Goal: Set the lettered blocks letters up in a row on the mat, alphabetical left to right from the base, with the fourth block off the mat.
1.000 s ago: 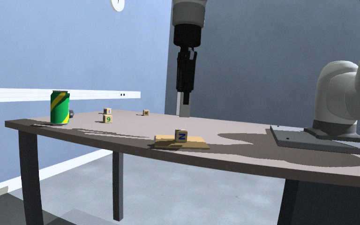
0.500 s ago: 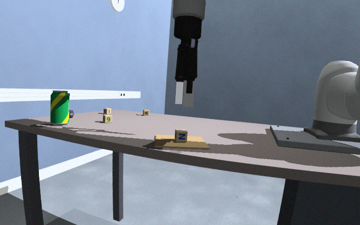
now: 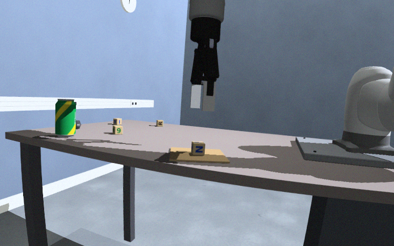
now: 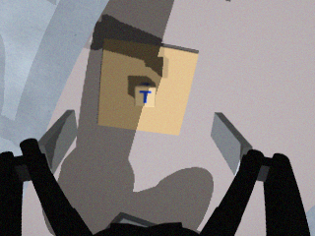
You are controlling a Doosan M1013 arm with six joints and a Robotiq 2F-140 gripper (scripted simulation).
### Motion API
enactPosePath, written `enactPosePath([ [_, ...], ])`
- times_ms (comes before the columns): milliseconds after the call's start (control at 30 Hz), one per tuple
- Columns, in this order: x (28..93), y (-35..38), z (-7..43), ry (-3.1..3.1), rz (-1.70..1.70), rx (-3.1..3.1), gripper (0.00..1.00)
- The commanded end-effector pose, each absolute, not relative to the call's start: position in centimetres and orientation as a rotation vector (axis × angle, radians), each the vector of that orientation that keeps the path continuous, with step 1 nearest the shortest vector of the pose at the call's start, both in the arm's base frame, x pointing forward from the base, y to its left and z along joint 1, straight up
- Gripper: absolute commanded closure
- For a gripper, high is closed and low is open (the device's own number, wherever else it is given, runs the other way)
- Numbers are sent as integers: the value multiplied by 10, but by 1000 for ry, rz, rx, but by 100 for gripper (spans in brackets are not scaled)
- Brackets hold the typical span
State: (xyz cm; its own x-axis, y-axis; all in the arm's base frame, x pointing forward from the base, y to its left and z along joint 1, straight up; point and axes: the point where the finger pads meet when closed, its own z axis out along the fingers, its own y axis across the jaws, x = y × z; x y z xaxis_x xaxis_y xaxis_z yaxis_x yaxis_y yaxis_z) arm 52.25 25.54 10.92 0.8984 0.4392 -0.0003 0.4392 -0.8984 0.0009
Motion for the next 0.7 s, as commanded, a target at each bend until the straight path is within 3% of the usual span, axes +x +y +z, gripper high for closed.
enactPosePath([
  [0,524,256,110,700,2,3062,0],
  [667,690,210,131,-193,2,3136,0],
])
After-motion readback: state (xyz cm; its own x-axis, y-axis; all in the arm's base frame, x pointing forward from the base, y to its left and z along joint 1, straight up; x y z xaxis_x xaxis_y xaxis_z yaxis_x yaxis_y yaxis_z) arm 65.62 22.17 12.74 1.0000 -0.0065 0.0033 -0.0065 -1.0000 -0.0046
